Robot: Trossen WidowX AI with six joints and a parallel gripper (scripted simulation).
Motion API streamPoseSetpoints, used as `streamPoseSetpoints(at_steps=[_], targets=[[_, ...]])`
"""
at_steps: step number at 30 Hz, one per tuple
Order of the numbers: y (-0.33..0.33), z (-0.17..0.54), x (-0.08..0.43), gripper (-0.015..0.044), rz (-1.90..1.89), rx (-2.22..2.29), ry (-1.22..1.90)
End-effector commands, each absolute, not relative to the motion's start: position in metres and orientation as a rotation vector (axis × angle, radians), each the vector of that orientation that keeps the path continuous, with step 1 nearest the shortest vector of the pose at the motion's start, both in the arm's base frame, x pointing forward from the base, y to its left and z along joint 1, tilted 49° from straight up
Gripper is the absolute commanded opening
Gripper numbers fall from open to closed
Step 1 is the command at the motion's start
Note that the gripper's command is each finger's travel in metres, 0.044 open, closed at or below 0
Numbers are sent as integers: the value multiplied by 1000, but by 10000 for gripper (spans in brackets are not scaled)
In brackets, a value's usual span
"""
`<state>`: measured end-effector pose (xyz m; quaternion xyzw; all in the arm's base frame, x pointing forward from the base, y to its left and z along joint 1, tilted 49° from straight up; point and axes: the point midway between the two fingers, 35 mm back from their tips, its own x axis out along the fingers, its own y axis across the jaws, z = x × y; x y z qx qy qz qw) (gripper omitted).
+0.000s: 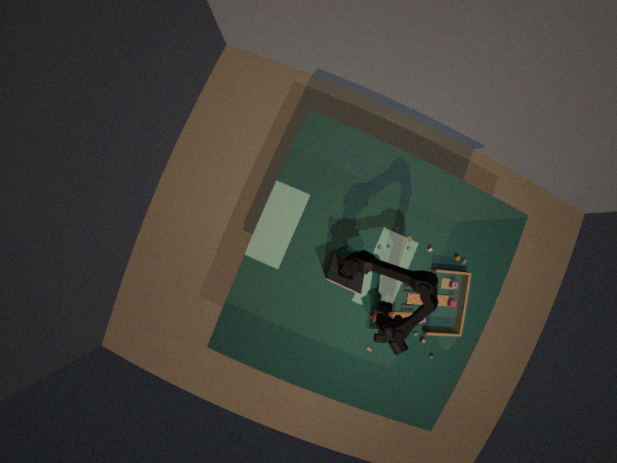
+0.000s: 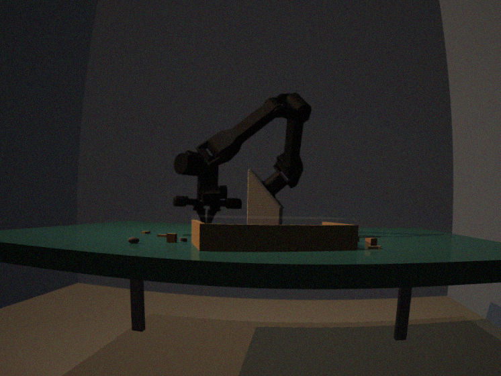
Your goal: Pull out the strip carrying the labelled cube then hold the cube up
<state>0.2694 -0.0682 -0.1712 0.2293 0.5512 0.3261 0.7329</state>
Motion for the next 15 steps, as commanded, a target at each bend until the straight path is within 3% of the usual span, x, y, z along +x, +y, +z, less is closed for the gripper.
streamPoseSetpoints(at_steps=[1, 15], targets=[[-61, -176, 256, 0, 731, 510, 1242], [-62, -181, 240, 0, 731, 510, 1242]])
